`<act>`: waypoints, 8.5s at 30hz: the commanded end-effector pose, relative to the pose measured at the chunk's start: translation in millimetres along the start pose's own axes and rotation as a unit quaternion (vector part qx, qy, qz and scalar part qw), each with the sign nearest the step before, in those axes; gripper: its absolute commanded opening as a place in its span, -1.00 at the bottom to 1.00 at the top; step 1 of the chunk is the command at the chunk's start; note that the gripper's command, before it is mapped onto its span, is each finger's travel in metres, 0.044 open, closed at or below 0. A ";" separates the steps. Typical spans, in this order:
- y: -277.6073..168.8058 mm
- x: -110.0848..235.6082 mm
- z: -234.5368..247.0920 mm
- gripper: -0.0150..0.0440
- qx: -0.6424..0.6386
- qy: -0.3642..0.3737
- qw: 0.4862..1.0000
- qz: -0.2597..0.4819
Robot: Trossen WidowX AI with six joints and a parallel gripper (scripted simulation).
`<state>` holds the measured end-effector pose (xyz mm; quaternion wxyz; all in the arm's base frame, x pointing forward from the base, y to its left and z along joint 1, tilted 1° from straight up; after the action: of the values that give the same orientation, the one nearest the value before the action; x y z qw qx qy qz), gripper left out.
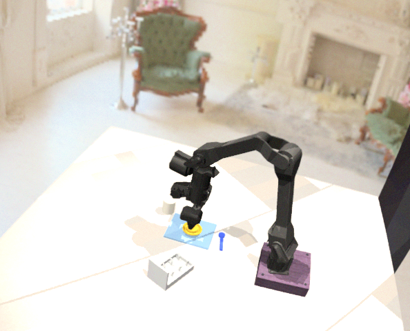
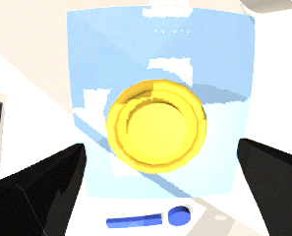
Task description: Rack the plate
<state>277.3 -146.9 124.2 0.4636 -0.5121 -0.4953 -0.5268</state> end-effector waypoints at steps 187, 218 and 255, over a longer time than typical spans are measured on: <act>-34.4 -12.8 81.3 -0.49 0.342 0.469 0.774 -0.253; -56.7 -47.9 57.5 -0.49 0.384 0.328 0.631 -0.588; -51.1 -75.7 71.6 -0.49 0.389 0.320 0.632 -0.589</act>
<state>235.3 -75.9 46.3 0.3422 0.3167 -0.6733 -0.5738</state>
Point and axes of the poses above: the point midway between the two fingers, 35 mm back from their tips, its own x axis back along the fingers, its own z axis across the jaws, y = z × x, the point moved 7 cm from there along x, back along the fingers, and after that the axes turned 4 degrees about x, right-handed, at the moved point
